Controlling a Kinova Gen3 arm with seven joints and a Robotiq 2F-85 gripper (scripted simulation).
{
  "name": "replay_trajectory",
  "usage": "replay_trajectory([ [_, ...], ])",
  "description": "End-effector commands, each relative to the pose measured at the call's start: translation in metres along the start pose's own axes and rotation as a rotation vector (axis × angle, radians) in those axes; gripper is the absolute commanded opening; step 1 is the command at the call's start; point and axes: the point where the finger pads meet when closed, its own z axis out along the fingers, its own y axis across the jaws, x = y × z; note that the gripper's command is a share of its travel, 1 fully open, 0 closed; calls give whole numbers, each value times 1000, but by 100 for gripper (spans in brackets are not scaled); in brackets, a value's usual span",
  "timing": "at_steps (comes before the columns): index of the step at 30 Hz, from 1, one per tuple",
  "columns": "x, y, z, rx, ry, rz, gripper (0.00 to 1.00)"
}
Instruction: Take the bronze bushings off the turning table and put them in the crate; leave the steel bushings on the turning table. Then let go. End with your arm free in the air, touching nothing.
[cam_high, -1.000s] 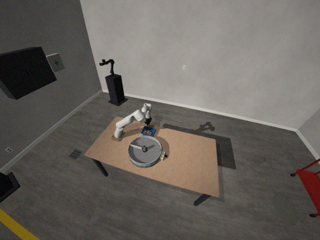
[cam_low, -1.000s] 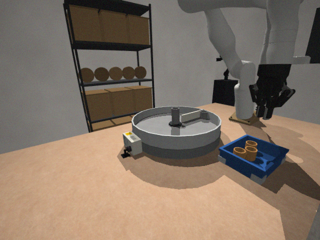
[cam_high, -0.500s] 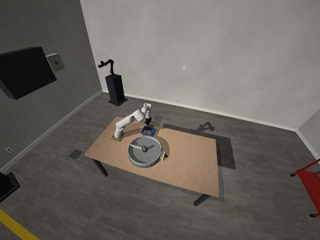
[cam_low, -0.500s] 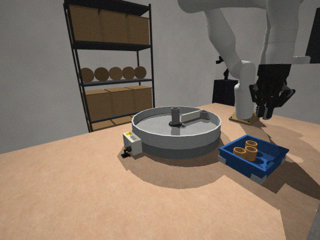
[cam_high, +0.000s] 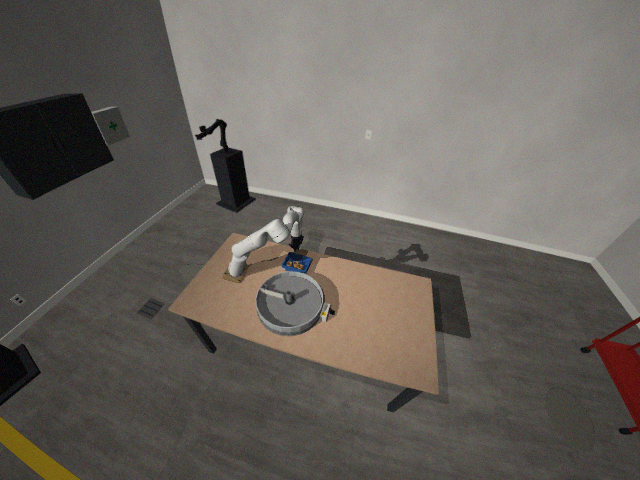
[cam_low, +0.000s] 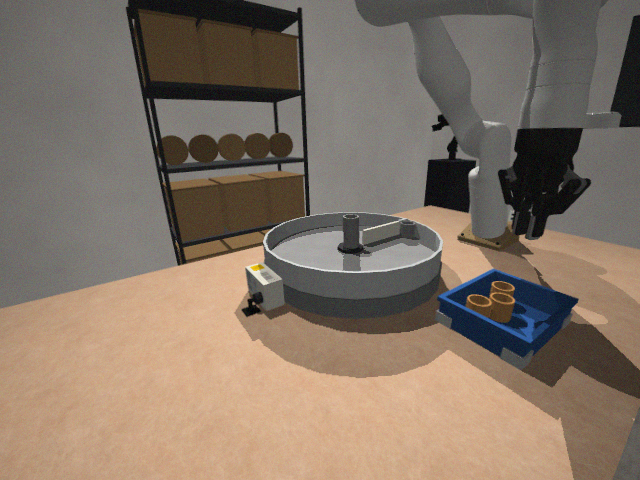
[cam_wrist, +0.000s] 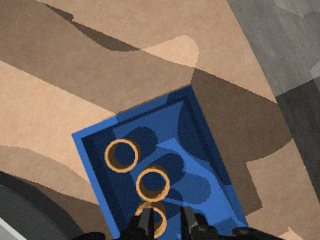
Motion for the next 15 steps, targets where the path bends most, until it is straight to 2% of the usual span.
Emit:
replay_trajectory([
  [1,0,0,0,-1,-1,0,19],
  [13,0,0,0,-1,-1,0,19],
  [14,0,0,0,-1,-1,0,100],
  [15,0,0,0,-1,-1,0,100],
])
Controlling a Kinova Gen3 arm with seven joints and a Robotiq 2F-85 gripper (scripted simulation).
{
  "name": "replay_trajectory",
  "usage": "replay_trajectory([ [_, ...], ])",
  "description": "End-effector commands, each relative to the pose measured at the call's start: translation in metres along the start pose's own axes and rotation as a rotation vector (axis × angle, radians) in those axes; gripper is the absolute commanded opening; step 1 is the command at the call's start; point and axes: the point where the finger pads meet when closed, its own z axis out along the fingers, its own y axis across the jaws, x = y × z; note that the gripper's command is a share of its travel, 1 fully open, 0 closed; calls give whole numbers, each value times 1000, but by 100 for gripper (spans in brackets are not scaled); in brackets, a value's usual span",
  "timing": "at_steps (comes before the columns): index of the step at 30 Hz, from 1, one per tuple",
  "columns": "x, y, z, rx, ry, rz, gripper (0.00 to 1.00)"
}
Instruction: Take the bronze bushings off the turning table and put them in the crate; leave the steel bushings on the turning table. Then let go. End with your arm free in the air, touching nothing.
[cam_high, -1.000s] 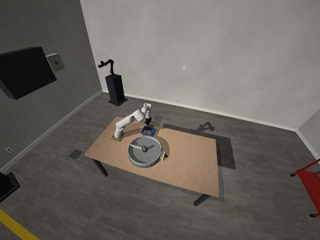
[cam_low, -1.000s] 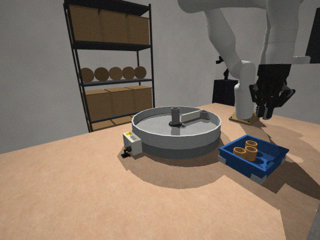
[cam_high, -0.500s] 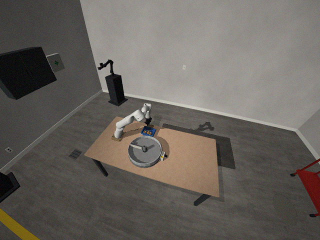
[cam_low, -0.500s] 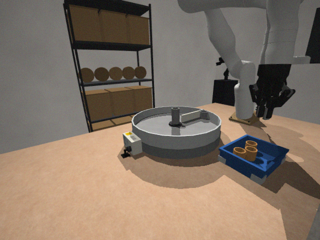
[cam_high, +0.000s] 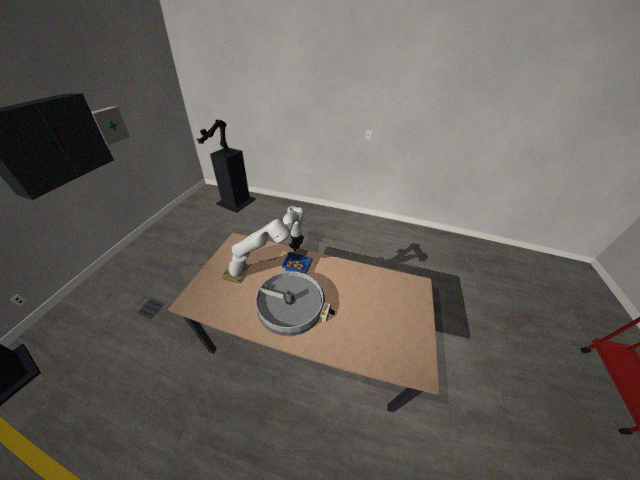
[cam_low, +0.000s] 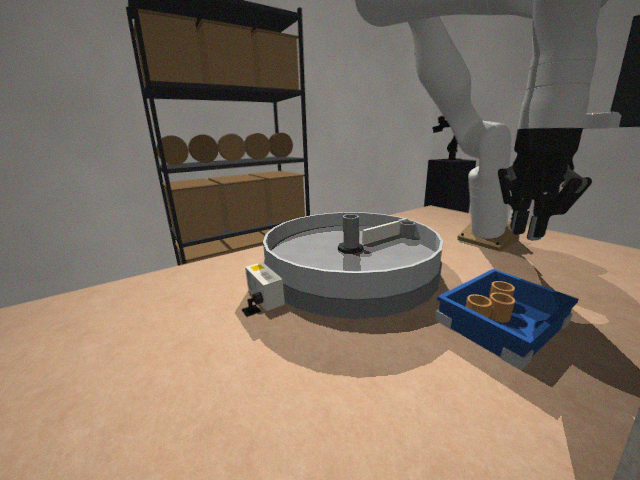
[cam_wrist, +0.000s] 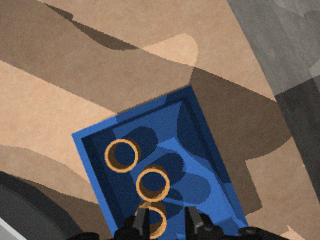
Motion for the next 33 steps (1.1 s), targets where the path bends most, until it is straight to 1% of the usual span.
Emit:
replay_trajectory([
  [1,0,0,0,-1,-1,0,100],
  [32,0,0,0,-1,-1,0,100],
  [33,-1,-2,-3,-1,-1,-39,100],
])
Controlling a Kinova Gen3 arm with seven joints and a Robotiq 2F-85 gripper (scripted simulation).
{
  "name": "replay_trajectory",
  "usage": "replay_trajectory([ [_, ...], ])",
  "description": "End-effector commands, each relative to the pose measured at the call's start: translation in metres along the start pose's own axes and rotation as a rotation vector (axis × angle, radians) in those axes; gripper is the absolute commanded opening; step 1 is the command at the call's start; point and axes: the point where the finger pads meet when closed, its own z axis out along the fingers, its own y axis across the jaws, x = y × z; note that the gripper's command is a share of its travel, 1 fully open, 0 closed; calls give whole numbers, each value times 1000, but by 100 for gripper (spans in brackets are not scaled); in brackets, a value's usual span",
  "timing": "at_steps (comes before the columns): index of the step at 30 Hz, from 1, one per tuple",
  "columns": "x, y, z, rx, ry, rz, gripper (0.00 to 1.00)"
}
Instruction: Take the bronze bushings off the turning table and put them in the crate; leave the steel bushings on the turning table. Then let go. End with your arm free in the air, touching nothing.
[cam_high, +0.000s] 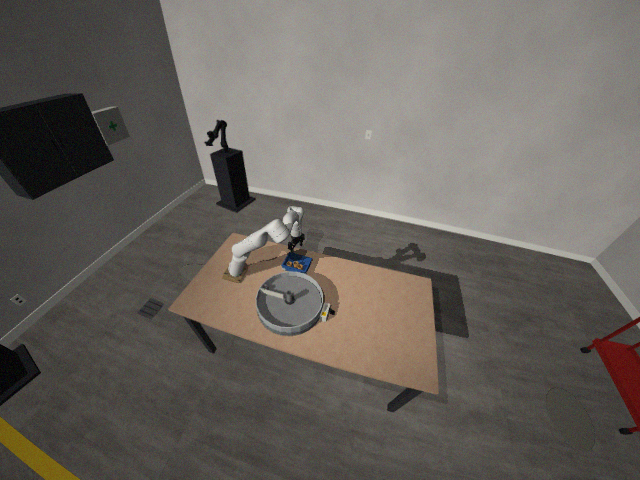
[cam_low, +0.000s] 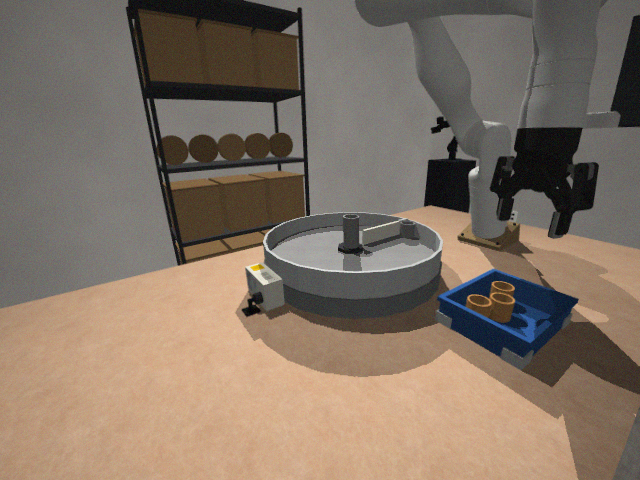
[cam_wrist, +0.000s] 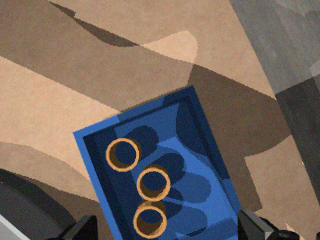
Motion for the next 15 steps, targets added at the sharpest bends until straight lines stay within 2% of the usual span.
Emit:
replay_trajectory([
  [1,-2,-3,-6,-2,0,-65,100],
  [4,-4,-10,-15,-1,-1,-181,100],
  [15,-4,-10,-15,-1,-1,-181,100],
])
